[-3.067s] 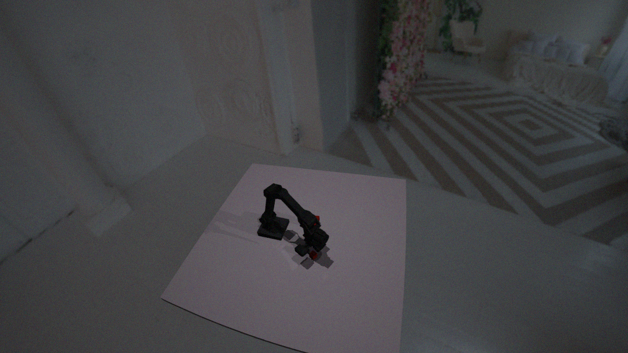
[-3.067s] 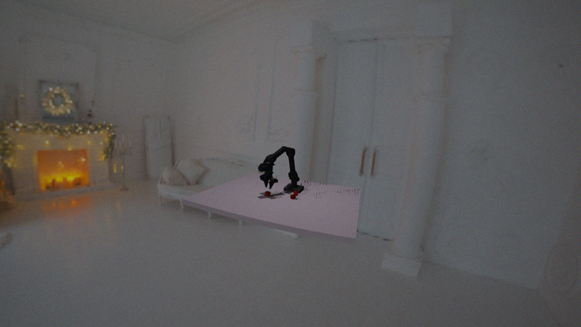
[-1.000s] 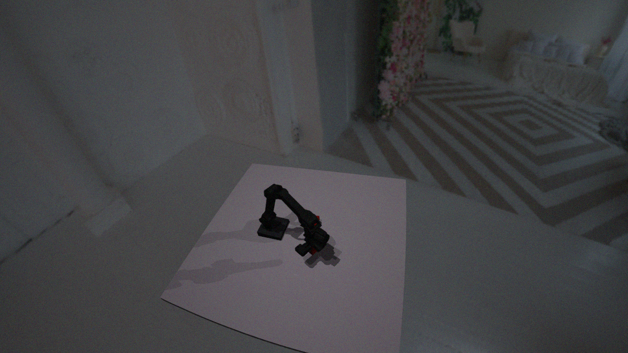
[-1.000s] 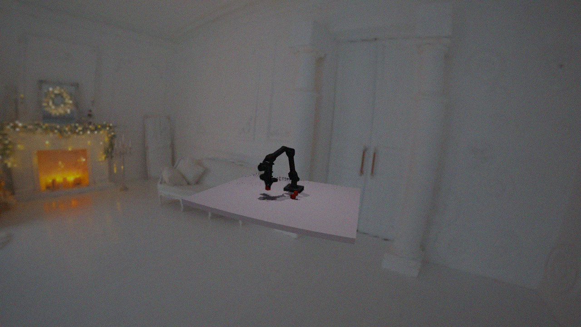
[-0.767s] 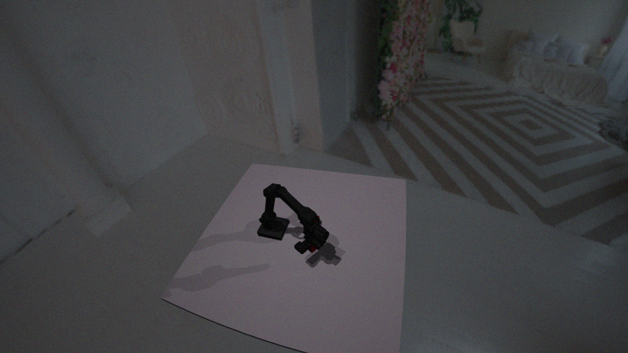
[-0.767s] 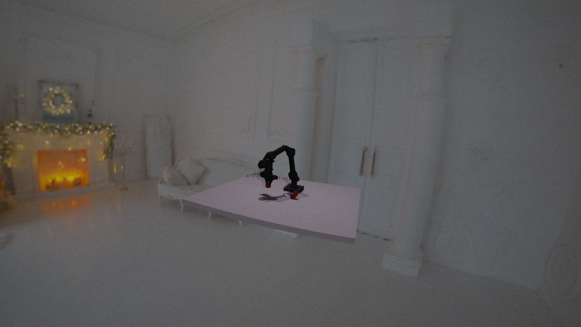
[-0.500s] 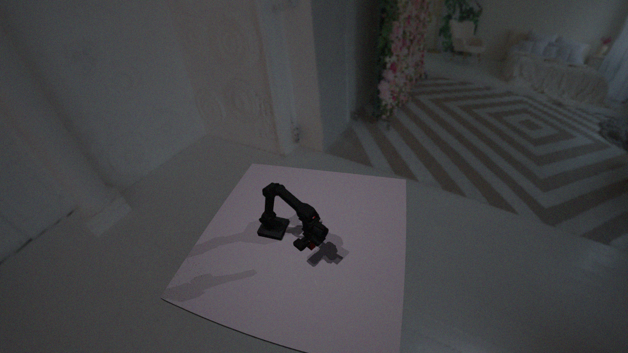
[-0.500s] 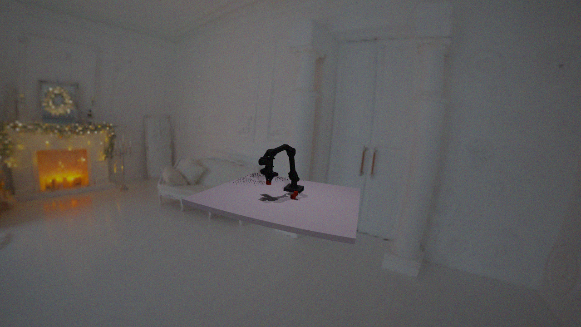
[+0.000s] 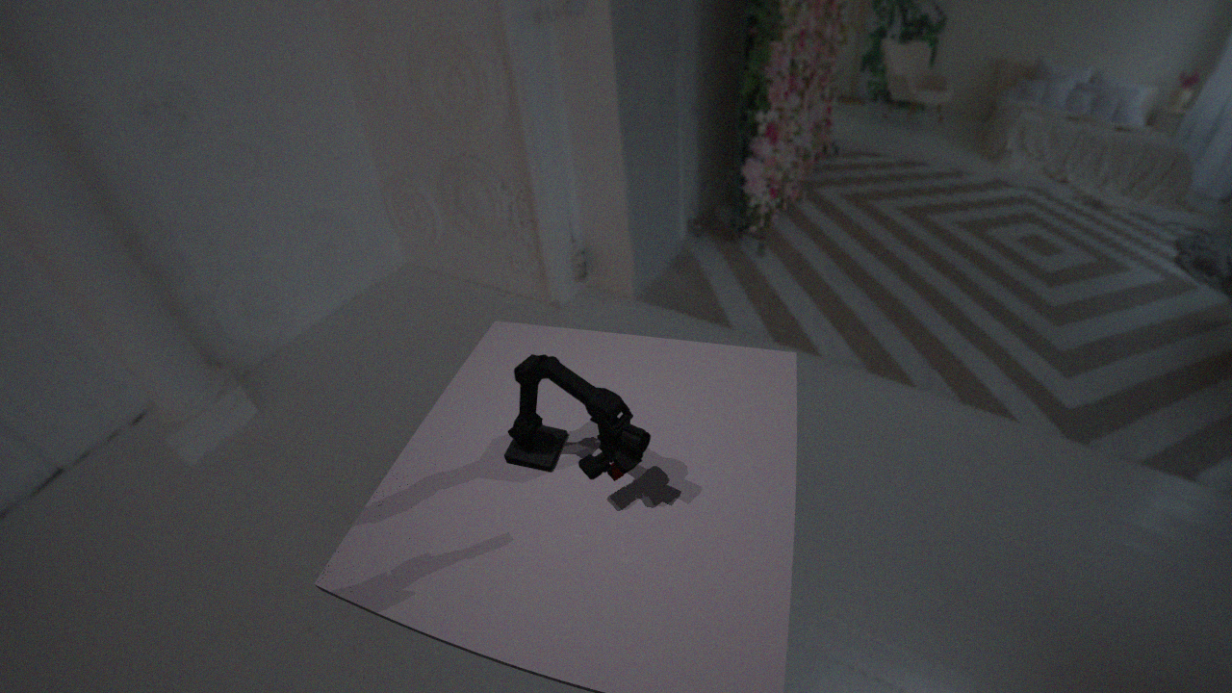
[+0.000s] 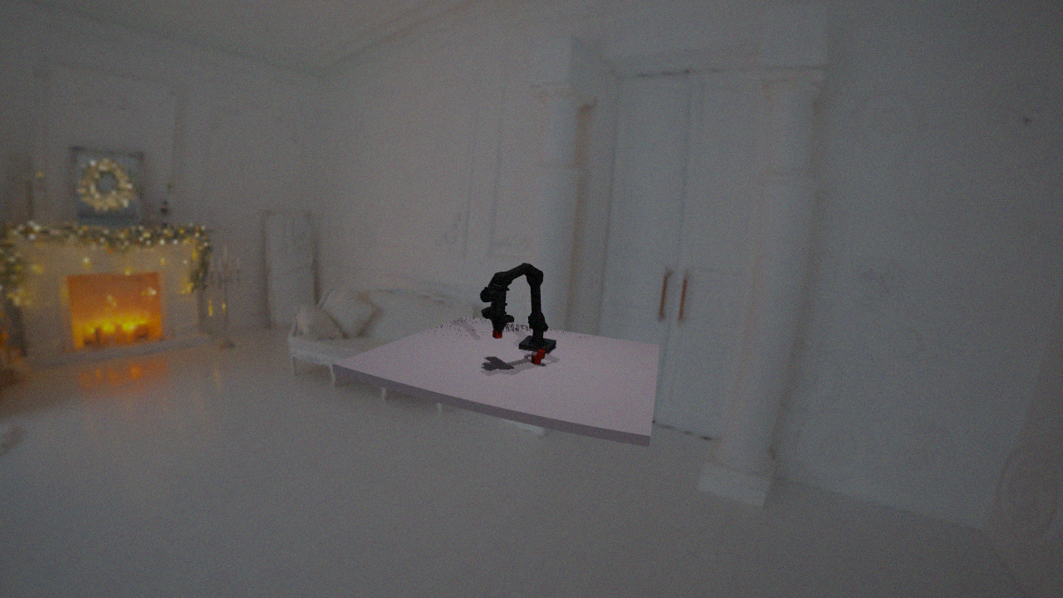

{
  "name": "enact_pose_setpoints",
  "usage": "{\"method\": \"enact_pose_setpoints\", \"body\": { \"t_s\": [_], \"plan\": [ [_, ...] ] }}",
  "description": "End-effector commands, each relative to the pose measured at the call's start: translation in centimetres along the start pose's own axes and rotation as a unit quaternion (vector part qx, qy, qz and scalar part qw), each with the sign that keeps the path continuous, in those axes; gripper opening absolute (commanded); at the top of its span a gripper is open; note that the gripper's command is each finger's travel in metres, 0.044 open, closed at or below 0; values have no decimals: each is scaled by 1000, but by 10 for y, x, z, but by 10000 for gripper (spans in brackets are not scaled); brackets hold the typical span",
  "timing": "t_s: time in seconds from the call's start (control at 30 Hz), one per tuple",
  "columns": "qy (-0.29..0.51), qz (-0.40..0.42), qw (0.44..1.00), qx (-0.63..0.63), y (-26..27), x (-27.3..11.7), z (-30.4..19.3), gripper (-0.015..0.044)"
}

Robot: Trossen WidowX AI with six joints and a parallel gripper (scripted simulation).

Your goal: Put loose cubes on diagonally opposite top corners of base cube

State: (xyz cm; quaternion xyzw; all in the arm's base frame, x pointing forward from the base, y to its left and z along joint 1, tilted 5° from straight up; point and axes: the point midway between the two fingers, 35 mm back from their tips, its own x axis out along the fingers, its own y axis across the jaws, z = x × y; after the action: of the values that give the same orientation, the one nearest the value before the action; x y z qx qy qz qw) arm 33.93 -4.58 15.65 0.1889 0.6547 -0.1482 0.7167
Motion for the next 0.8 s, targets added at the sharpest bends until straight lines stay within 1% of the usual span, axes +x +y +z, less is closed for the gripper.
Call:
{"method": "enact_pose_setpoints", "body": {
  "t_s": [0.0,0.77],
  "plan": [
    [-2,-1,1000,26,8,0,-8,105],
    [1,1,981,192,60,4,-57,105]
  ]
}}
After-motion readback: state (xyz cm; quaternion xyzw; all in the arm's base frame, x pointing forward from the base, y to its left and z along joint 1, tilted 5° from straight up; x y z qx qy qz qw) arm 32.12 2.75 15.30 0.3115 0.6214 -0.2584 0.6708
